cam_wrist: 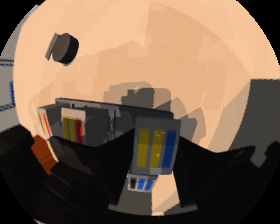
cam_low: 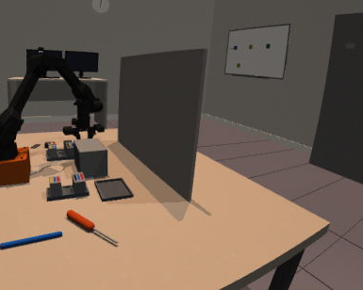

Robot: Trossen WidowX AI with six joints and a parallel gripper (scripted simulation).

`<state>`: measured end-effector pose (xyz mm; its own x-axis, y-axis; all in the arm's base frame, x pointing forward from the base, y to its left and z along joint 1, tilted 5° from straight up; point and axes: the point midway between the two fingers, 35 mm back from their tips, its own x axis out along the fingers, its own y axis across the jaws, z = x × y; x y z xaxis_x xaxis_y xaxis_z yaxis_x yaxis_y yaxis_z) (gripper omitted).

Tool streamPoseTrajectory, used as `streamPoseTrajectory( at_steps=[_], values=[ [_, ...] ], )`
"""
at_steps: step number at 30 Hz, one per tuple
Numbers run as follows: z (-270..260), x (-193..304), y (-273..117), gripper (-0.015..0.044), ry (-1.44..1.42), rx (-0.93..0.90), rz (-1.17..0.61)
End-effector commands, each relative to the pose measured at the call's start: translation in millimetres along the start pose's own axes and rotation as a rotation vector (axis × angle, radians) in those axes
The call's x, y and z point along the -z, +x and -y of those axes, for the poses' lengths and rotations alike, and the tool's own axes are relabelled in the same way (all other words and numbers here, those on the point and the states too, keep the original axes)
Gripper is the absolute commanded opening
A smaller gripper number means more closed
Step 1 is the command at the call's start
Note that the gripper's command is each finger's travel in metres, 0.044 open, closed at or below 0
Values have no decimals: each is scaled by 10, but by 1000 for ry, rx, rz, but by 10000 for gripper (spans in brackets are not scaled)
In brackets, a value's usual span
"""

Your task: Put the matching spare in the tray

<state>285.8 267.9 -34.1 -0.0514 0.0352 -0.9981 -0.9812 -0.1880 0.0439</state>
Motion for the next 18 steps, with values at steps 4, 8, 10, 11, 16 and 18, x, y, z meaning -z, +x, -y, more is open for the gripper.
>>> streamPoseTrajectory(
  at_steps=[4,8,10,11,16,18],
  values=[
    [0,0,0,63,0,0,0],
    [0,0,0,0,0,0,0],
    [0,0,0,0,0,0,0],
    [0,0,0,0,0,0,0],
    [5,-3,-56,0,0,0,0],
    [16,-9,-212,0,2,-1,0]
  ],
)
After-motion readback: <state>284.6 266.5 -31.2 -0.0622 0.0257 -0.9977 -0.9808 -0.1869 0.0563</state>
